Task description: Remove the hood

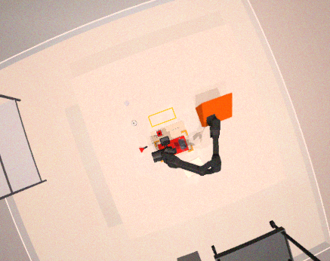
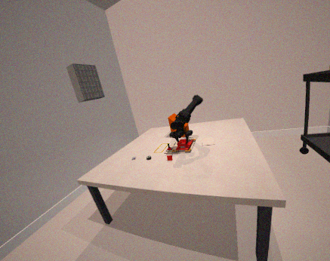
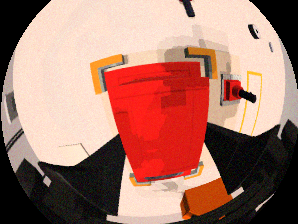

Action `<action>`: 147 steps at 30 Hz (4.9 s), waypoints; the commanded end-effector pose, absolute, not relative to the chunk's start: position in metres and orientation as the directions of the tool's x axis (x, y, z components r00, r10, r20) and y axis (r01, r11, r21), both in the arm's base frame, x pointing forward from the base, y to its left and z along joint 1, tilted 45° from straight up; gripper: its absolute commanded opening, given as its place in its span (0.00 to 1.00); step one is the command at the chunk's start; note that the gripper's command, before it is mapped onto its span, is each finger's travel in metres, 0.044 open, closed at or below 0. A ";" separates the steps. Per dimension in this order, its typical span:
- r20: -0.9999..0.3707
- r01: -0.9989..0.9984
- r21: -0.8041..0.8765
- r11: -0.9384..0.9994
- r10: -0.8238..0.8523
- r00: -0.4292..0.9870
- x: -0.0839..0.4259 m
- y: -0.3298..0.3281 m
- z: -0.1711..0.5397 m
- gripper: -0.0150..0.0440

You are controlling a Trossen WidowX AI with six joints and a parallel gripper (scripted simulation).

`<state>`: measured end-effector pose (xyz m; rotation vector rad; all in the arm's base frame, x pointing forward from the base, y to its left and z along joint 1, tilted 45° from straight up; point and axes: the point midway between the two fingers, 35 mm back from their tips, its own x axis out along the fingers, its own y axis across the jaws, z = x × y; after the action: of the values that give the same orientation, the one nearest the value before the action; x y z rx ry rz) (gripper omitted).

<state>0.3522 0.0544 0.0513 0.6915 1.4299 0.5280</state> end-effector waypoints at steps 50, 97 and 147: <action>-0.723 0.074 0.691 0.719 0.684 0.094 0.304 -0.130 -0.059 0.25; -0.717 0.070 0.696 0.714 0.690 0.095 0.297 -0.120 -0.100 0.25; -0.715 0.069 0.699 0.711 0.693 0.095 0.299 -0.088 -0.130 0.25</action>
<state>0.3009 -0.0903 -0.1279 0.6675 1.4188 0.5207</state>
